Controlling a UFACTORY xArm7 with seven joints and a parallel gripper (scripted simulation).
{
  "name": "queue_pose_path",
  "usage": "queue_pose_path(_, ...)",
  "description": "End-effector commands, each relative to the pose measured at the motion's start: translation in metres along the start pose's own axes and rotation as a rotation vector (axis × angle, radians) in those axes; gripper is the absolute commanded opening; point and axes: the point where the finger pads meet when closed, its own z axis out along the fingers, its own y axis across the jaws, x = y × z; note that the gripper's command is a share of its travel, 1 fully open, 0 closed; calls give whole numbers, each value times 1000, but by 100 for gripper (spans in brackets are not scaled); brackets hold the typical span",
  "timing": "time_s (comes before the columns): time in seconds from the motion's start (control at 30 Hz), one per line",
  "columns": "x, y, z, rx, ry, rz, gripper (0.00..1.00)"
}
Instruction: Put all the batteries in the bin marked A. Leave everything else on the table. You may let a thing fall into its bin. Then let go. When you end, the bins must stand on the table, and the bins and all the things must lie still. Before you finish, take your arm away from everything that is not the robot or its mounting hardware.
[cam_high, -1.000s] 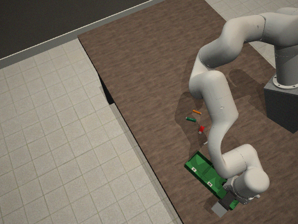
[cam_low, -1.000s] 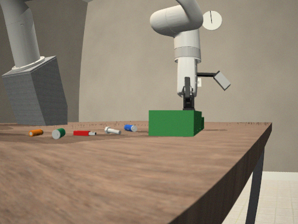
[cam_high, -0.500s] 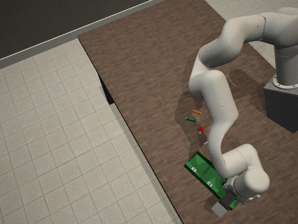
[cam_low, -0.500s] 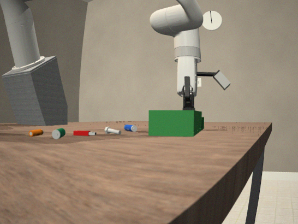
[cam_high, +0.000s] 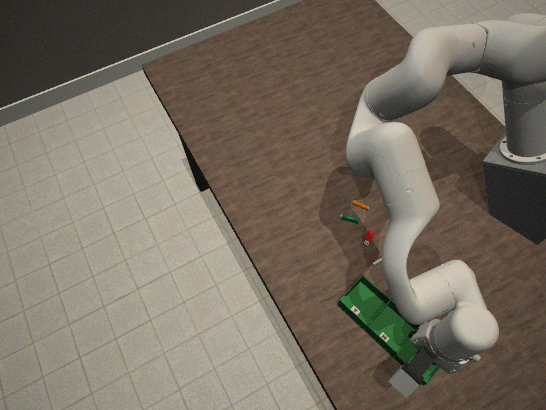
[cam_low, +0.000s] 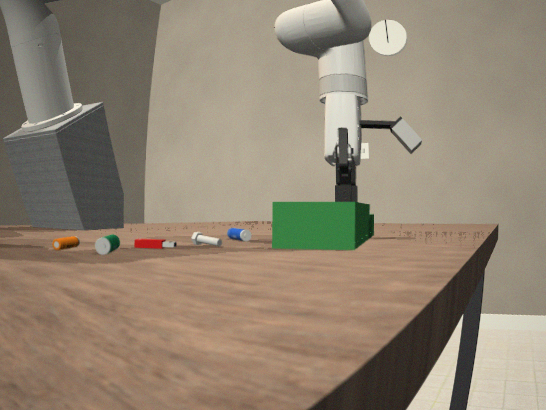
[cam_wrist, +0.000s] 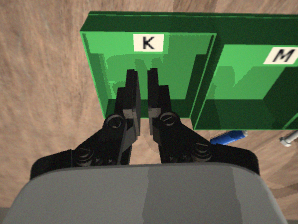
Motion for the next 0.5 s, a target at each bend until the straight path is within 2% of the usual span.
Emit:
queue_pose_path(0.0,1,-1,-8,2,4,0,7)
queue_pose_path(0.2,1,-1,-13,2,4,0,7)
queue_pose_path(0.47,1,-1,-43,2,4,0,7)
